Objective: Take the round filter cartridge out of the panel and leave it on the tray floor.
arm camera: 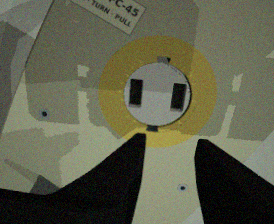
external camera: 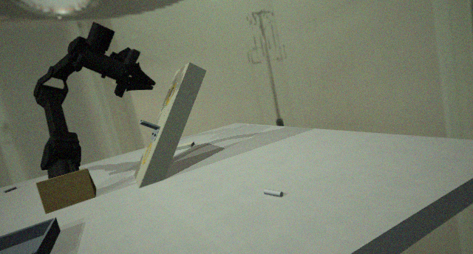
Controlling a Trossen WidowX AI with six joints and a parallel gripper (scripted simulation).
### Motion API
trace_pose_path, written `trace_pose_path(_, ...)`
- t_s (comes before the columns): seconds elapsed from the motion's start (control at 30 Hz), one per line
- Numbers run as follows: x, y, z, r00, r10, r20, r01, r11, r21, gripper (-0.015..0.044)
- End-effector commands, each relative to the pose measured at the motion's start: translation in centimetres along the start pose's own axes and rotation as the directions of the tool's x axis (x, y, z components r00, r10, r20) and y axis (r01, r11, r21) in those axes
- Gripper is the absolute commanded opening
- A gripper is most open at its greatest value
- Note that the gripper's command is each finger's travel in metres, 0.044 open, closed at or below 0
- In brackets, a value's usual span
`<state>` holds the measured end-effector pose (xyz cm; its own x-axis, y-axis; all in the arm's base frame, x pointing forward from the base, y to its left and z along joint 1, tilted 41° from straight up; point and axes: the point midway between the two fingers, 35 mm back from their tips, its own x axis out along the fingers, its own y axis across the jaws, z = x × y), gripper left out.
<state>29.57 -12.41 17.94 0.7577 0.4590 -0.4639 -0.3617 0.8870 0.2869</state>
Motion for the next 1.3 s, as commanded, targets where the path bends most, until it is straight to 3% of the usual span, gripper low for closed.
trace_pose_path(0.0, 0.0, 0.3, -0.1, 1.0, 0.019, 0.011, -0.019, 1.0, 0.005, 0.0113)
trace_pose_path(1.27, 5.5, 0.5, 0.0, 1.0, 0.019, 0.014, -0.019, 1.0, 0.004, 0.0113)
